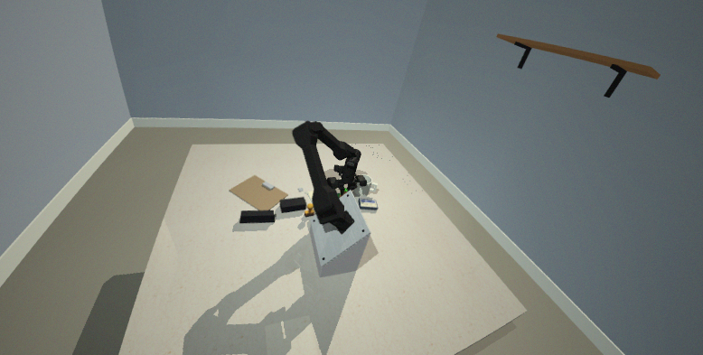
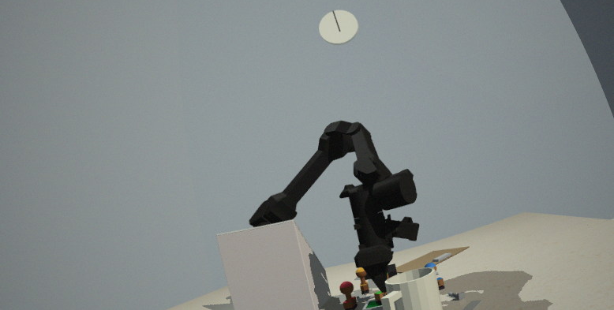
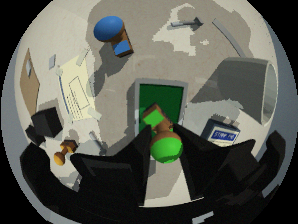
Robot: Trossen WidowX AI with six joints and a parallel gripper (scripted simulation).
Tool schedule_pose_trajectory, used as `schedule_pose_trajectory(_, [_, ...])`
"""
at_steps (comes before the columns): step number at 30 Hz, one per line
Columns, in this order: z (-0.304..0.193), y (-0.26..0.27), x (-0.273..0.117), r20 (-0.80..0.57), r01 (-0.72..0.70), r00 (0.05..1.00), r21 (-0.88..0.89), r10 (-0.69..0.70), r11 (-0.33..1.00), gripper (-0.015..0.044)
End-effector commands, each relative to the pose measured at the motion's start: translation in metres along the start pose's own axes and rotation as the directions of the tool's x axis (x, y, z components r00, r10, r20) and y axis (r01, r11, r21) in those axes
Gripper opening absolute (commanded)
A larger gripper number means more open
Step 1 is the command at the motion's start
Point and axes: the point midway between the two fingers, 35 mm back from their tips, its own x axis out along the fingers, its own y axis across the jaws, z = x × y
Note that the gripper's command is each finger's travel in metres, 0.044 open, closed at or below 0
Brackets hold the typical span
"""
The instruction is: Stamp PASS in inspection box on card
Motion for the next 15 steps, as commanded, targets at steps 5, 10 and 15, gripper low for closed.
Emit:
schedule_pose_trajectory(5, [0.0,0.0004,0.0021,0.002,-0.004,1.0,0.001,0.004,1.0,0.0])
schedule_pose_trajectory(10, [0.0,0.0004,0.0031,0.002,-0.004,1.0,0.001,0.004,1.0,0.0])
schedule_pose_trajectory(15, [0.0,0.0005,0.0042,0.002,-0.004,1.0,0.001,0.004,1.0,0.0])
